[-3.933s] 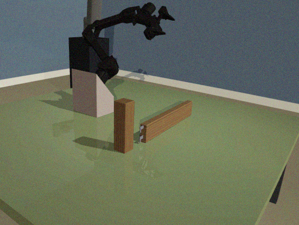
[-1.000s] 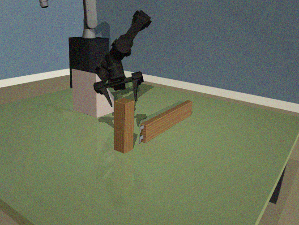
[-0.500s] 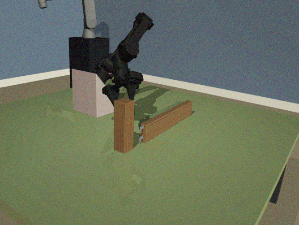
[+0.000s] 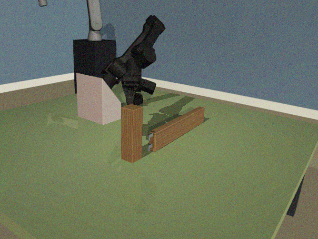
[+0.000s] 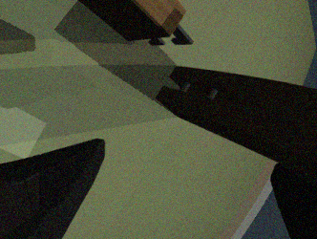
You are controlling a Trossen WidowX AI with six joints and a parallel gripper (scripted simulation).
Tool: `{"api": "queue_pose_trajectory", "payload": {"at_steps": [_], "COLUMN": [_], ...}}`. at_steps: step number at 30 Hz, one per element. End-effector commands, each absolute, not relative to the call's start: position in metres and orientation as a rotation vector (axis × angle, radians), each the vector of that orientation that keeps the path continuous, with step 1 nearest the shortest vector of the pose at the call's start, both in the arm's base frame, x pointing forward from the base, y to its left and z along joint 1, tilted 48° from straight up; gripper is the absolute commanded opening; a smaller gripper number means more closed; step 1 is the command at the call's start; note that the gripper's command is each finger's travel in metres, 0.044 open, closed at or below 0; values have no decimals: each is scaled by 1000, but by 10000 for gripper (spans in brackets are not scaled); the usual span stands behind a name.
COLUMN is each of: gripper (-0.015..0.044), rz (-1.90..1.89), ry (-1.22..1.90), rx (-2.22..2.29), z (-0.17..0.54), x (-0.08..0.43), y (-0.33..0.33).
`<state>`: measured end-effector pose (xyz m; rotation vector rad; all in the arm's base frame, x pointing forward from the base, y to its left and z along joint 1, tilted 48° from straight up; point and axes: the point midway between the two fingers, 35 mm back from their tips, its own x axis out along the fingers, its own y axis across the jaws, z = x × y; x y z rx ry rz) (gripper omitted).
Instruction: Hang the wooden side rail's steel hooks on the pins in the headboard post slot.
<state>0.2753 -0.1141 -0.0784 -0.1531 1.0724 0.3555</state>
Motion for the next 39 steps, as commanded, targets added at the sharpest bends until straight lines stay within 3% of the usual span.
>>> {"api": "queue_pose_trajectory", "payload": {"at_steps": [1, 16, 30, 39], "gripper": [440, 440, 440, 440], "rz": [243, -314, -843, -896], "ry": [1115, 1168, 982, 948], "rx": [-21, 577, 1120, 1177], "z": [-77, -71, -62, -61], "x": [276, 280, 283, 284], "y": [-113, -109, -106, -106]}}
